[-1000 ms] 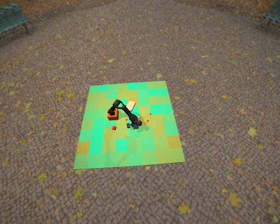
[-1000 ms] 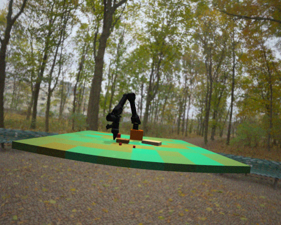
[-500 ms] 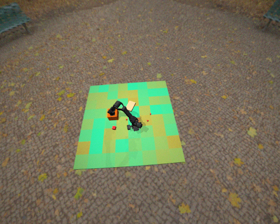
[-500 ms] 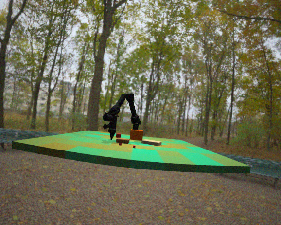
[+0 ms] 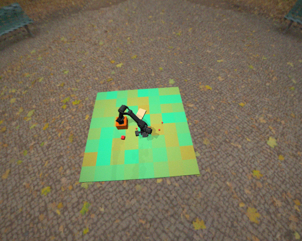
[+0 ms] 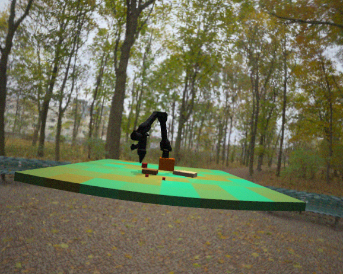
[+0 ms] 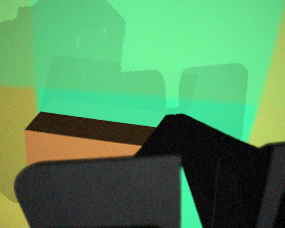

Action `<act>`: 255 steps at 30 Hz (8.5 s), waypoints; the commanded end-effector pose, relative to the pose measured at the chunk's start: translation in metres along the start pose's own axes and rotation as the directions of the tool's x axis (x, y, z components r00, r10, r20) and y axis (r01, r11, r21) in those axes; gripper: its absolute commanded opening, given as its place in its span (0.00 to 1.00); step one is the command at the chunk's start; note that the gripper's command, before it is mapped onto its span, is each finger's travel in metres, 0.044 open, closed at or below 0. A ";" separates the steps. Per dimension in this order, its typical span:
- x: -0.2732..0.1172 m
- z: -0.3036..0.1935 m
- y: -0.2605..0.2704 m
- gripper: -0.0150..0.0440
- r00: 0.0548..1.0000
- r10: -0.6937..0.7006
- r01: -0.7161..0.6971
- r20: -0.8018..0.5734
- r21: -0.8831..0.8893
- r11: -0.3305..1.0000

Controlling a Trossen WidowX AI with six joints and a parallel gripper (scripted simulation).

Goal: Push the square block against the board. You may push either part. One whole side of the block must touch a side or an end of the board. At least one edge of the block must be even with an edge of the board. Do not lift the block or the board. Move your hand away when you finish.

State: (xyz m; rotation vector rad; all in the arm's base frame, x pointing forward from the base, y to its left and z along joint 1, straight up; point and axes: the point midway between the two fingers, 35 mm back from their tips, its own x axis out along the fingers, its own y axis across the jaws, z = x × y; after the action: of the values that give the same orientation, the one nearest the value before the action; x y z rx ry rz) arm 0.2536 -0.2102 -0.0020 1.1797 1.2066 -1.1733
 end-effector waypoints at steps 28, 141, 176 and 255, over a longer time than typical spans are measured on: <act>0.055 -0.018 0.004 0.25 1.000 0.005 -0.005 0.001 0.237 0.972; 0.027 -0.042 0.022 0.25 1.000 0.008 -0.009 0.002 0.240 0.971; 0.055 -0.082 0.023 0.25 1.000 0.006 -0.004 -0.004 0.407 0.913; 0.055 -0.107 0.043 0.25 1.000 0.008 -0.005 -0.006 0.407 0.913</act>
State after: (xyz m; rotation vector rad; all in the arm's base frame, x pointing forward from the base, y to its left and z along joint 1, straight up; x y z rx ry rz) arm 0.2952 -0.0994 -0.0569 1.4983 0.9788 -1.4659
